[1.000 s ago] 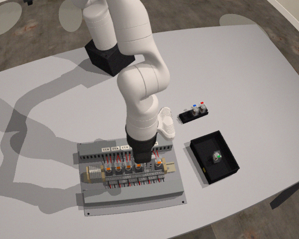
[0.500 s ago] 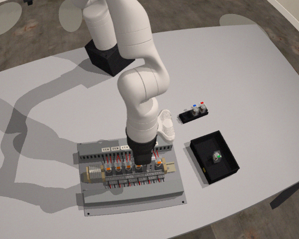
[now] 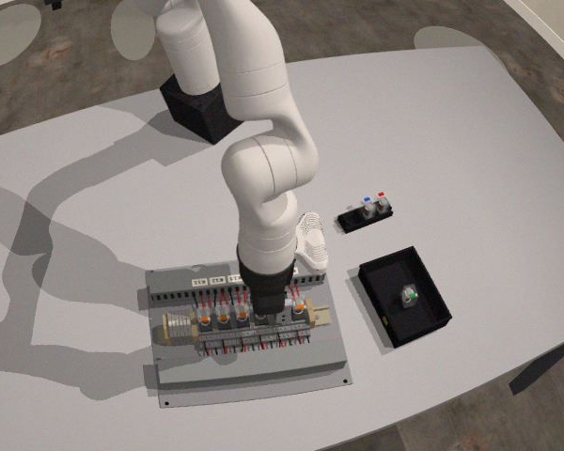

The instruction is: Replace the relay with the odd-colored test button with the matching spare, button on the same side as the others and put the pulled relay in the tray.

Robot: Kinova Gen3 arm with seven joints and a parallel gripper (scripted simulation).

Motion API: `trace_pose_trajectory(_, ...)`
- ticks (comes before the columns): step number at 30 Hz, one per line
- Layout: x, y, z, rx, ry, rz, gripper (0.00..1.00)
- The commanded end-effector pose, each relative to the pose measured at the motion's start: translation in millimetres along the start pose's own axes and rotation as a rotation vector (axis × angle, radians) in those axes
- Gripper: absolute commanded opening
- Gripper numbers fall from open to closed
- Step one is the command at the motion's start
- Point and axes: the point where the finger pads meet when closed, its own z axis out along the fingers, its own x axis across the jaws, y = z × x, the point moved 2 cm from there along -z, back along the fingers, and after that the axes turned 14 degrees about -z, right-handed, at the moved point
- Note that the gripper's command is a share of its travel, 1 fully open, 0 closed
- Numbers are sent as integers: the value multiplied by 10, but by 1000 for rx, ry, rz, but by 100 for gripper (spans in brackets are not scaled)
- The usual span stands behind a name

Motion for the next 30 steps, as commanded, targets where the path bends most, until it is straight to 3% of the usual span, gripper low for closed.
trace_pose_trajectory(1,2,1,4,0,1,0,0)
trace_pose_trajectory(30,-14,9,31,-1,-2,1,0)
